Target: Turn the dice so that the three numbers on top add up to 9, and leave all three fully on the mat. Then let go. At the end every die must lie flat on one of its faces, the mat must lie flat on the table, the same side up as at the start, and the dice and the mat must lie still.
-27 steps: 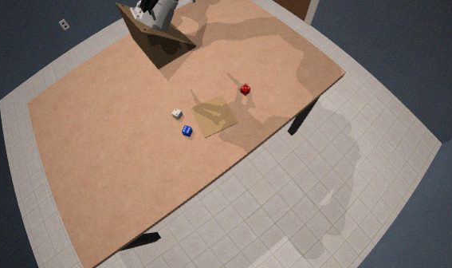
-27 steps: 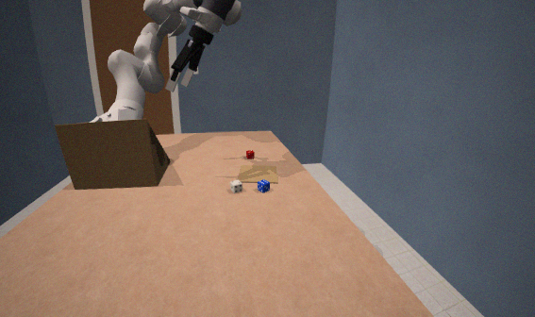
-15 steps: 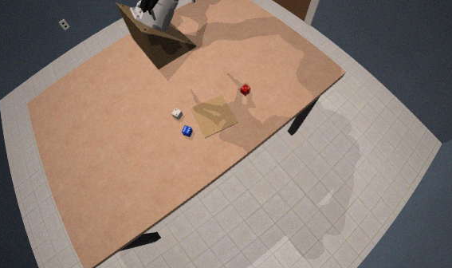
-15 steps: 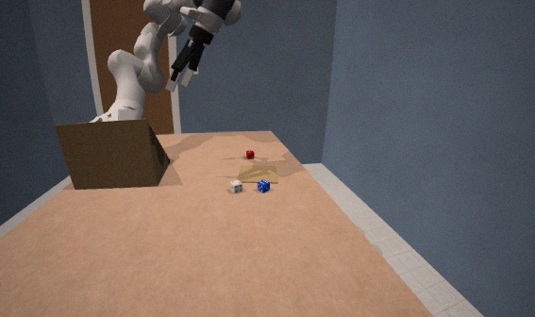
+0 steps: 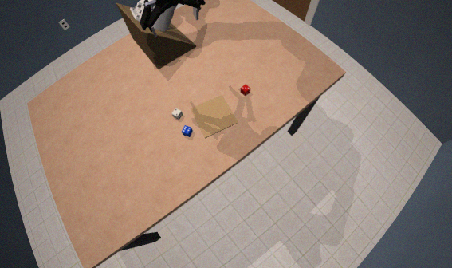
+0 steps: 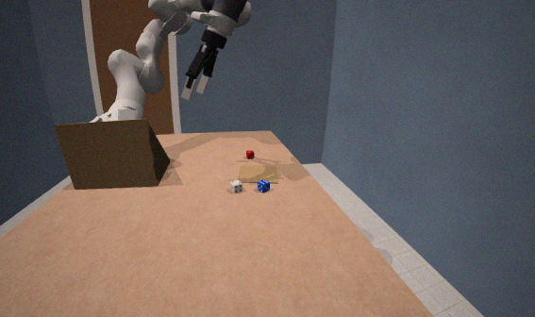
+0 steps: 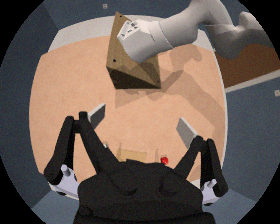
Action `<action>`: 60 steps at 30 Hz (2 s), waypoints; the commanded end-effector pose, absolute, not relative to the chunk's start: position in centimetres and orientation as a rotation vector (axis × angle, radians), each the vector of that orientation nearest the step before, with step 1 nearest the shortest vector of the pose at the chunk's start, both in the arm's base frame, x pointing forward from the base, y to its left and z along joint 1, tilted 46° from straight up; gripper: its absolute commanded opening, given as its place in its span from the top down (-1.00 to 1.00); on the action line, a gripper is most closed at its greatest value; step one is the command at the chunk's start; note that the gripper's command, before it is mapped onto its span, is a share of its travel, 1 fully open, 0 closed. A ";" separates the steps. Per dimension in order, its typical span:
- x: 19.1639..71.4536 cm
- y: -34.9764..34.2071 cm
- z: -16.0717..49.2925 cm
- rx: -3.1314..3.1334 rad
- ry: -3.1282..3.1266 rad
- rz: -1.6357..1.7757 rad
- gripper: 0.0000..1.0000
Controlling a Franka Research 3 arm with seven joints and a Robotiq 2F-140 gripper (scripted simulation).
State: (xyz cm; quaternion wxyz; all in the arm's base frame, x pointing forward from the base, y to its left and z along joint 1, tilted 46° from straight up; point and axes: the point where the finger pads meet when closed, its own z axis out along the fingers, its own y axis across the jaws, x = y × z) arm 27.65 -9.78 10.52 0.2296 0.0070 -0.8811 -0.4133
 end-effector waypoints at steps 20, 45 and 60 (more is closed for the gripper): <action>44.3 -9.6 -3.9 -0.689 -2.498 -1.039 -1.00; 49.0 -9.4 -9.5 -0.966 -2.454 -1.015 -1.00; 49.0 -9.4 -9.5 -0.966 -2.454 -1.015 -1.00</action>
